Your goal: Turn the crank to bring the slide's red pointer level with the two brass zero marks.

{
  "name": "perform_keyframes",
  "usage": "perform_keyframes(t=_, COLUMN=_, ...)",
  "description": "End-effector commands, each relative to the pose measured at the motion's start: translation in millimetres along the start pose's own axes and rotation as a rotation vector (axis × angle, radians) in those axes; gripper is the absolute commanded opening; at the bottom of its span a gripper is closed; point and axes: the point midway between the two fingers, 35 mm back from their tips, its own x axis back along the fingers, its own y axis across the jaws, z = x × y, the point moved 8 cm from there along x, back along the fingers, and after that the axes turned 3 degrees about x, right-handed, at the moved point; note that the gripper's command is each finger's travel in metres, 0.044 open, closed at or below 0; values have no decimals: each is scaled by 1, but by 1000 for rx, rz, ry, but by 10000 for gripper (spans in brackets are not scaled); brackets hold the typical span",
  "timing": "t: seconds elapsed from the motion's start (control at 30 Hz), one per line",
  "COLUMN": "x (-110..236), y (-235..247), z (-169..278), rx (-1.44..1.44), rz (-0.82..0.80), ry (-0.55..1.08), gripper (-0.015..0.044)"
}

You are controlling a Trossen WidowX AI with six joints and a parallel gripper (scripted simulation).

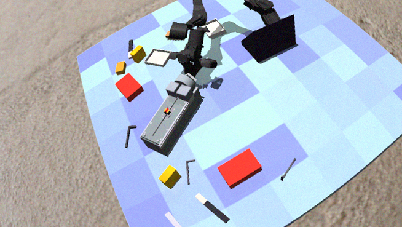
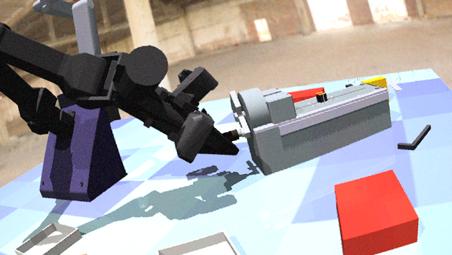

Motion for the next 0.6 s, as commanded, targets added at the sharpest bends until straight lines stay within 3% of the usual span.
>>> perform_keyframes(t=0.0, x=5, y=-5, z=-4, rx=-4, rz=16, ry=-9, gripper=0)
perform_keyframes(t=0.57, x=10, y=-6, z=-9, rx=-4, rz=16, ry=-9, gripper=0)
